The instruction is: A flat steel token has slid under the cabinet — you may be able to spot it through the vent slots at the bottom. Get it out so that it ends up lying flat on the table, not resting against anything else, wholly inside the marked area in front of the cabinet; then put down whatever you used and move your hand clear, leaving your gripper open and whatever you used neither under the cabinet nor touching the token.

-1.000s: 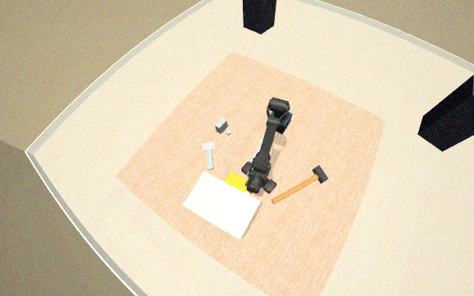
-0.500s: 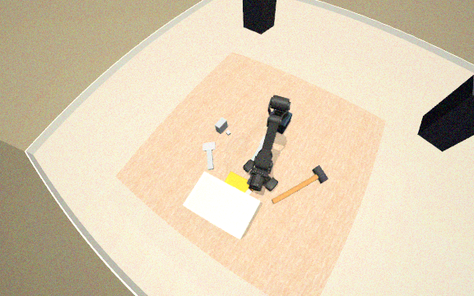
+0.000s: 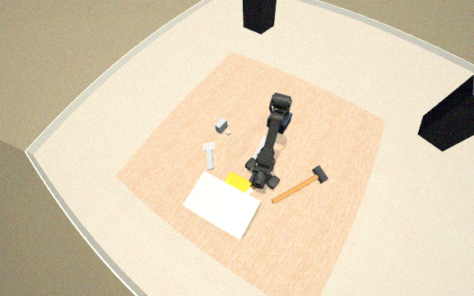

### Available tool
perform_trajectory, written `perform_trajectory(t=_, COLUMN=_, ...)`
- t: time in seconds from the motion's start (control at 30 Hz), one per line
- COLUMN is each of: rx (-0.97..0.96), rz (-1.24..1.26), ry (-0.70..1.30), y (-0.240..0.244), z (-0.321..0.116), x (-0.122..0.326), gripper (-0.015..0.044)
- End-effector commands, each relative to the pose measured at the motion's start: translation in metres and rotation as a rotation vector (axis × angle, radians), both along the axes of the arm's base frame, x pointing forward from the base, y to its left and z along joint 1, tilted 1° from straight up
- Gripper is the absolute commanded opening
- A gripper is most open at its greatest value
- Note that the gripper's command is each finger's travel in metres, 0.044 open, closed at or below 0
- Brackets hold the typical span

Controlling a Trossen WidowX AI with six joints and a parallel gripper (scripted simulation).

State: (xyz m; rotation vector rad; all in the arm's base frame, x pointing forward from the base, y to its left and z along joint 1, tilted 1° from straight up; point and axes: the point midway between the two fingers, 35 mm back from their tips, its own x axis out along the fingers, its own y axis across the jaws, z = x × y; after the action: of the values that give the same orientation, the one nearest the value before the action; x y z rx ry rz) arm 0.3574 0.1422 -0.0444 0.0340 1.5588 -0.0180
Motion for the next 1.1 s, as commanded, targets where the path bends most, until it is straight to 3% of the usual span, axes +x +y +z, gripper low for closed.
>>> perform_trajectory(t=0.0, rx=-0.001, rz=-0.002, ry=0.006, y=0.001, z=-0.001, x=-0.007, gripper=0.0)
perform_trajectory(t=1.07, rx=-0.001, rz=-0.002, ry=0.009, y=0.003, z=-0.002, x=-0.041, gripper=0.0)
